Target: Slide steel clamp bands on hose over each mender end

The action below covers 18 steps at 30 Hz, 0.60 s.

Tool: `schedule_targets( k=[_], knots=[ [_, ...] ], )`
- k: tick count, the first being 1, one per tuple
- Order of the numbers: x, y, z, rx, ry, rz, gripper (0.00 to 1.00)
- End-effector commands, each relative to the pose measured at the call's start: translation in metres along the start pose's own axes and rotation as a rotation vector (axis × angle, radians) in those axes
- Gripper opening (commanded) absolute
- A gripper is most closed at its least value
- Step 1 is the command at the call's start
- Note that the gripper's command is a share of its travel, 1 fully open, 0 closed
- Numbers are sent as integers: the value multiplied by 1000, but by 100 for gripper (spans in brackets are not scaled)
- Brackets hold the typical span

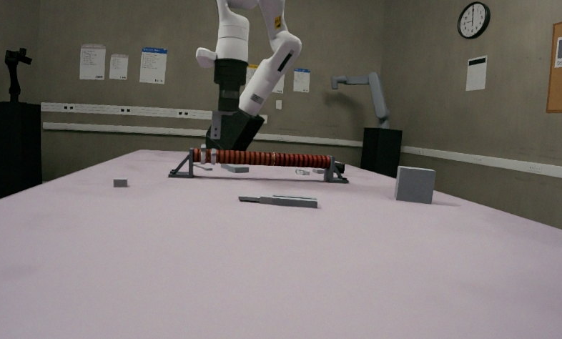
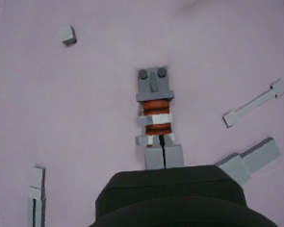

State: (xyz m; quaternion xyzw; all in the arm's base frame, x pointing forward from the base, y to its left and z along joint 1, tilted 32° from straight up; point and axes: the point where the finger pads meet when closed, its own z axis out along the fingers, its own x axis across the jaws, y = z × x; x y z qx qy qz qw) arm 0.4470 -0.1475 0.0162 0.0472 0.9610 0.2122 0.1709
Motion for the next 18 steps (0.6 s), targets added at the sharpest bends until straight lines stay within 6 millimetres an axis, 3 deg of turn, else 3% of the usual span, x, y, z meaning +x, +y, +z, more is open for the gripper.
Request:
schedule_targets(
  k=[1,2,18],
  knots=[
    [0,0,0,1,-1,0,0],
    [0,0,0,1,-1,0,86],
    [0,0,0,1,-1,0,86]
  ],
)
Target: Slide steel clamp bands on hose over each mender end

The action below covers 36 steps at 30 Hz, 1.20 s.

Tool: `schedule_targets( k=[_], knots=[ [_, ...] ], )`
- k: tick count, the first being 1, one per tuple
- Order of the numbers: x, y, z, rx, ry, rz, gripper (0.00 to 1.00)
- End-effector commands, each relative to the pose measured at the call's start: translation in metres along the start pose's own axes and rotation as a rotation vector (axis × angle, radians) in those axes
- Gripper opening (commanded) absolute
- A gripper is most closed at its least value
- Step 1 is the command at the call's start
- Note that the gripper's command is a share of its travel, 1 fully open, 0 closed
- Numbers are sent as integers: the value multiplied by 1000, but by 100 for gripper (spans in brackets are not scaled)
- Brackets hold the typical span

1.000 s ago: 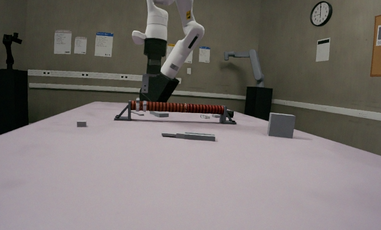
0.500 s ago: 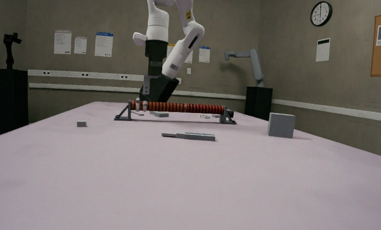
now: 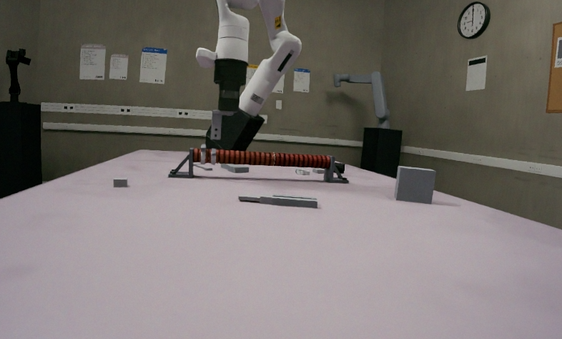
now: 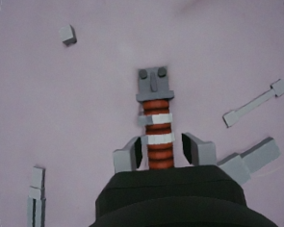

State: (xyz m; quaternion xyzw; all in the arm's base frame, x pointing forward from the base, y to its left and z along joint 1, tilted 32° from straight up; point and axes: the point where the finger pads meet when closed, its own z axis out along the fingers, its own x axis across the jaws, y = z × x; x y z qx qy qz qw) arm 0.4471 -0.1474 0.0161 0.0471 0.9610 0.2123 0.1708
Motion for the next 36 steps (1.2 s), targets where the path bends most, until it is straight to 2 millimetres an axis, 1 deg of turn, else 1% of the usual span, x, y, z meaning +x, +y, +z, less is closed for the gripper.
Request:
schedule_targets(
  k=[1,23,29,36],
  knots=[
    [0,0,-1,1,-1,0,86],
    [0,0,0,1,-1,0,86],
    [-2,-3,13,1,-1,0,86],
    [-2,-3,14,1,-1,0,86]
  ],
)
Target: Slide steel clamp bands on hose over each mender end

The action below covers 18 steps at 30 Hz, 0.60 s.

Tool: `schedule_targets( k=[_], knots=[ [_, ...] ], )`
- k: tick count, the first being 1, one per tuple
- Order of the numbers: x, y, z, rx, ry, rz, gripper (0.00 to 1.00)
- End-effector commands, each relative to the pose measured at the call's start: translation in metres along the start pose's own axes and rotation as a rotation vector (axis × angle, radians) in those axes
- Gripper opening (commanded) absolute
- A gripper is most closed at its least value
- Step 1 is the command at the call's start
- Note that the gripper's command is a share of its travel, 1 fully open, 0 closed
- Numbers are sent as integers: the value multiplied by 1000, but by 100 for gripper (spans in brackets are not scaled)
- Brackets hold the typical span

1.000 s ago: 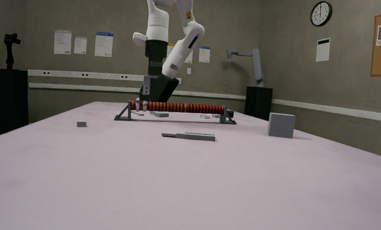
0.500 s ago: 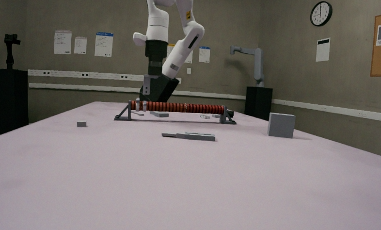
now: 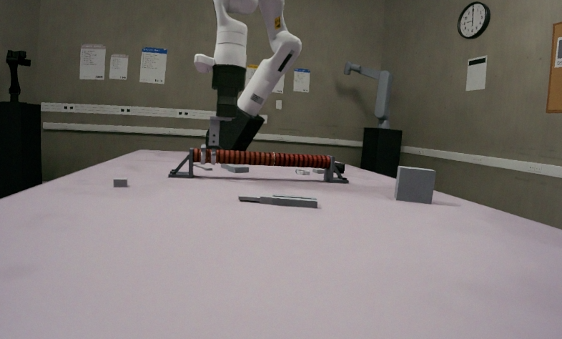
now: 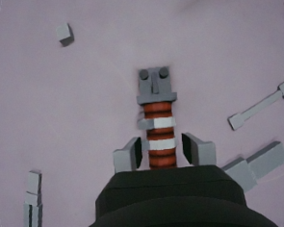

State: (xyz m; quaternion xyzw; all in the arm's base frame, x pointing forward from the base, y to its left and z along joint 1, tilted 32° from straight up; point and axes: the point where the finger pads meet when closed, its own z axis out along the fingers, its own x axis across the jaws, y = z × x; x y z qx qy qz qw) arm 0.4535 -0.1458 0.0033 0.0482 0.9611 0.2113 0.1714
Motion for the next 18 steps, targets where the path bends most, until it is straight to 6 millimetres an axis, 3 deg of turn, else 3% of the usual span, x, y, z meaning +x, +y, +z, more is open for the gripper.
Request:
schedule_targets(
  k=[1,18],
  knots=[
    [0,1,1,-1,1,-1,86],
    [0,1,4,-1,1,-1,86]
  ],
)
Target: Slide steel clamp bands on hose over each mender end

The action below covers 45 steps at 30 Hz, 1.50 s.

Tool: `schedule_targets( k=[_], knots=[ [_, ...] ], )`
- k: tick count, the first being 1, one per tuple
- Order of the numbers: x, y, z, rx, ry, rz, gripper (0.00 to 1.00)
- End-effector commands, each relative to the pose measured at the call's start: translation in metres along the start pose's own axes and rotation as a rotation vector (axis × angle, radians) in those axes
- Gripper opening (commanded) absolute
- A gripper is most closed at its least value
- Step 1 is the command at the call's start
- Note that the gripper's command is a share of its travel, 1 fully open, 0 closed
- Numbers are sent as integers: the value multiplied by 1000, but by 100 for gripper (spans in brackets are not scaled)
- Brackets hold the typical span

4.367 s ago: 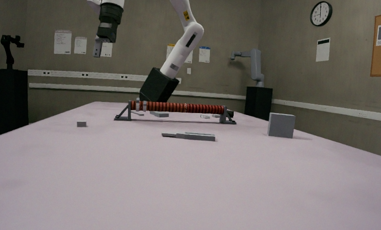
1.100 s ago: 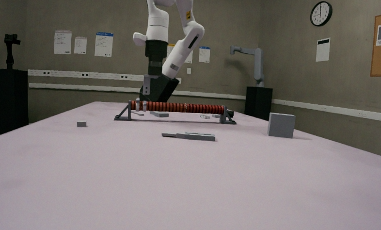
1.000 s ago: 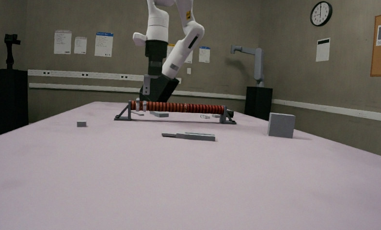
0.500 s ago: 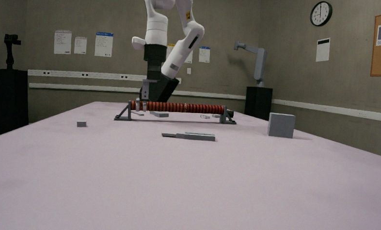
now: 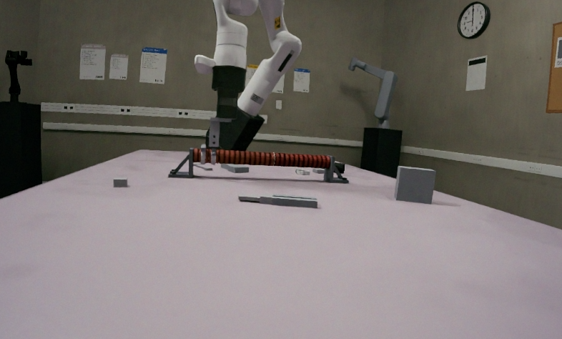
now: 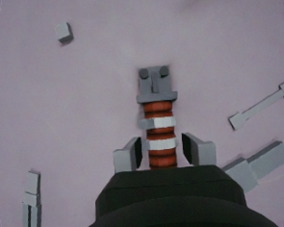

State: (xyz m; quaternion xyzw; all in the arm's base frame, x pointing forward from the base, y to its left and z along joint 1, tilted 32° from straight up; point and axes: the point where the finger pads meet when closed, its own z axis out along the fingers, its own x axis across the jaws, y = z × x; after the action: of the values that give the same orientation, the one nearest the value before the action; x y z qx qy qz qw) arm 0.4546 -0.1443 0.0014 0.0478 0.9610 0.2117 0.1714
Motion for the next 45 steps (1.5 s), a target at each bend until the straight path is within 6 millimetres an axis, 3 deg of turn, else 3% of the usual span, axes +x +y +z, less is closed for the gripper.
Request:
schedule_targets(
  k=[1,25,45],
  knots=[
    [0,0,2,0,0,-1,86],
    [0,0,33,0,0,-1,86],
    [0,0,35,0,0,-1,86]
  ],
)
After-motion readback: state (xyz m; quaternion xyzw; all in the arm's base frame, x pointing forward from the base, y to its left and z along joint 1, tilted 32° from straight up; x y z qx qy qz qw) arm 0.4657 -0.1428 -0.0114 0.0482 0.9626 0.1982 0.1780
